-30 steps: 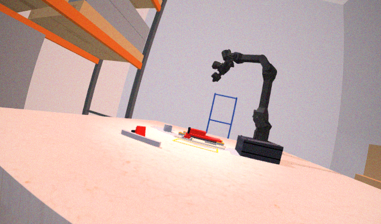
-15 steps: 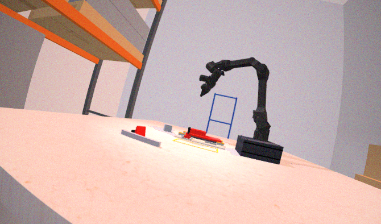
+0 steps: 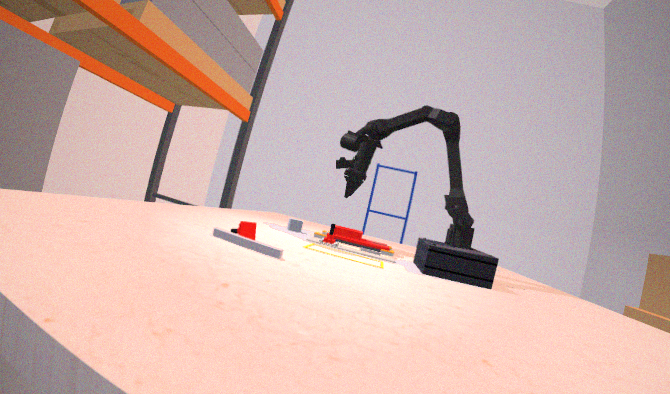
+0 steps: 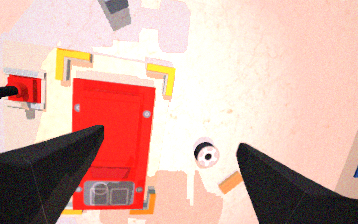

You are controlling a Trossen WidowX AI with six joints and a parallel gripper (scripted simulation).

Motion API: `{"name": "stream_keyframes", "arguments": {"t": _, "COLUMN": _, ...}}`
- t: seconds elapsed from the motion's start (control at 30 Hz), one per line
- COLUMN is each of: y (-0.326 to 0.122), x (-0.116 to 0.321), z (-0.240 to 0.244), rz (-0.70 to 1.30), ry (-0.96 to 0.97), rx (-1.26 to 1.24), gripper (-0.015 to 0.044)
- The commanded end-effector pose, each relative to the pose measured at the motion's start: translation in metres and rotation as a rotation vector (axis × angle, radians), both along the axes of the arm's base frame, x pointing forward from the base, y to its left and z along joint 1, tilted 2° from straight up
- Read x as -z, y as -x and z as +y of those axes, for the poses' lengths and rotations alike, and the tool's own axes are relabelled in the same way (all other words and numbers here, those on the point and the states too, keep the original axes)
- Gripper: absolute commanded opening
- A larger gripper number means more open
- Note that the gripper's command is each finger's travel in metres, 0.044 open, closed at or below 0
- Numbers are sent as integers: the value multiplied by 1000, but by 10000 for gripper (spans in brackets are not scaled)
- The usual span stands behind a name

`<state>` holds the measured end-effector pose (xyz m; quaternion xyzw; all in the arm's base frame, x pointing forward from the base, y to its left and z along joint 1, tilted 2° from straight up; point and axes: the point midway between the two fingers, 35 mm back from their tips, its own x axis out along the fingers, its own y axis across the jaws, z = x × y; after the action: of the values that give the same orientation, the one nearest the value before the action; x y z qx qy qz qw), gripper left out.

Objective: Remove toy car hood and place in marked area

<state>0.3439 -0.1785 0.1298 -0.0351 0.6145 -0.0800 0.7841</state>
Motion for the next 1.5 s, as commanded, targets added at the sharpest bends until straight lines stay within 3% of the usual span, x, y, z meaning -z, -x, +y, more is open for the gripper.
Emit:
{"name": "stream_keyframes", "arguments": {"t": 0.0, "y": 8, "x": 32, "z": 32, "rz": 94, "ry": -109, "rx": -6, "gripper": 440}}
{"name": "stream_keyframes", "arguments": {"t": 0.17, "y": 20, "x": 53, "z": 56, "rz": 174, "ry": -188, "rx": -6, "gripper": 440}}
{"name": "stream_keyframes", "arguments": {"t": 1.47, "y": 18, "x": 74, "z": 56, "rz": 174, "ry": -188, "rx": -6, "gripper": 440}}
